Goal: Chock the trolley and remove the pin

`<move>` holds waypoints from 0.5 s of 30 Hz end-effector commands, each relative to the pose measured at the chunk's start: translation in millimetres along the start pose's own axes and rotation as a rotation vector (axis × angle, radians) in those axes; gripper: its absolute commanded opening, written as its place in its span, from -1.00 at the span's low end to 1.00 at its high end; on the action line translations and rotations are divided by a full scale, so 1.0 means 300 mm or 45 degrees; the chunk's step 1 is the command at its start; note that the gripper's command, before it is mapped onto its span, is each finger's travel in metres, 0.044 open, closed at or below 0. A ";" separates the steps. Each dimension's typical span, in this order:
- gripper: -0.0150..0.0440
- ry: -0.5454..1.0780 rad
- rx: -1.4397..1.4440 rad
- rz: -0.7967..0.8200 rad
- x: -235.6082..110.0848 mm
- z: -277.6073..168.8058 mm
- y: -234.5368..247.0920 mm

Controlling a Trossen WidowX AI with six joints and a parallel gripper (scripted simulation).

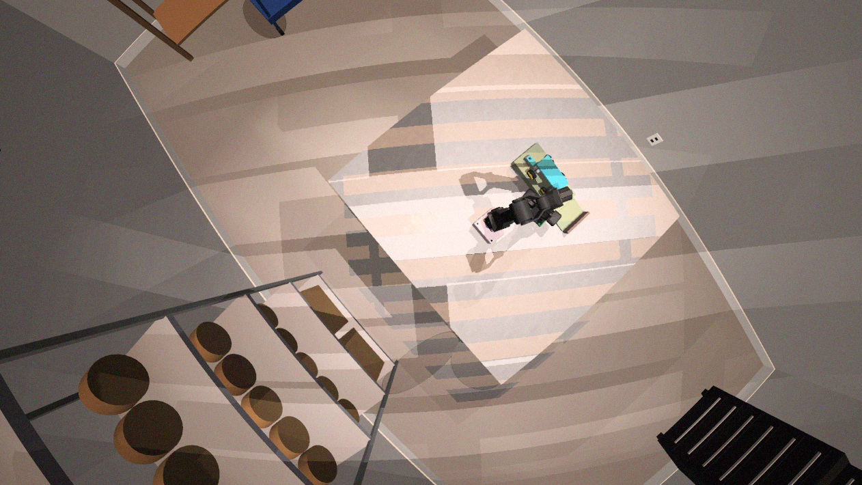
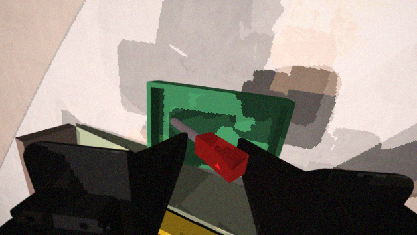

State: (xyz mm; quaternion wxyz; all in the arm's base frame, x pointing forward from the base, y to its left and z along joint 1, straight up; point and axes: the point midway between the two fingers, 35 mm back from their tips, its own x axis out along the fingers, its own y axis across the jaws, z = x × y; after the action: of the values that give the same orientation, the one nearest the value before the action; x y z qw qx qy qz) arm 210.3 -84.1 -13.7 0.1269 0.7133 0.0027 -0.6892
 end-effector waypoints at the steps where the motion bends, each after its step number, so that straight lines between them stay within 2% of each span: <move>1: 0.15 -0.001 0.007 0.004 0.006 0.000 -0.008; 13: 0.15 -0.001 0.007 0.004 0.021 0.000 -0.029; 15: 0.33 -0.002 0.000 0.005 0.015 0.001 -0.023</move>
State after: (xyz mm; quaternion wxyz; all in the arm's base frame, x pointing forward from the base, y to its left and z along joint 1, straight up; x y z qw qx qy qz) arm 209.0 -78.1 -19.7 0.1282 0.7126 0.0010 -0.6897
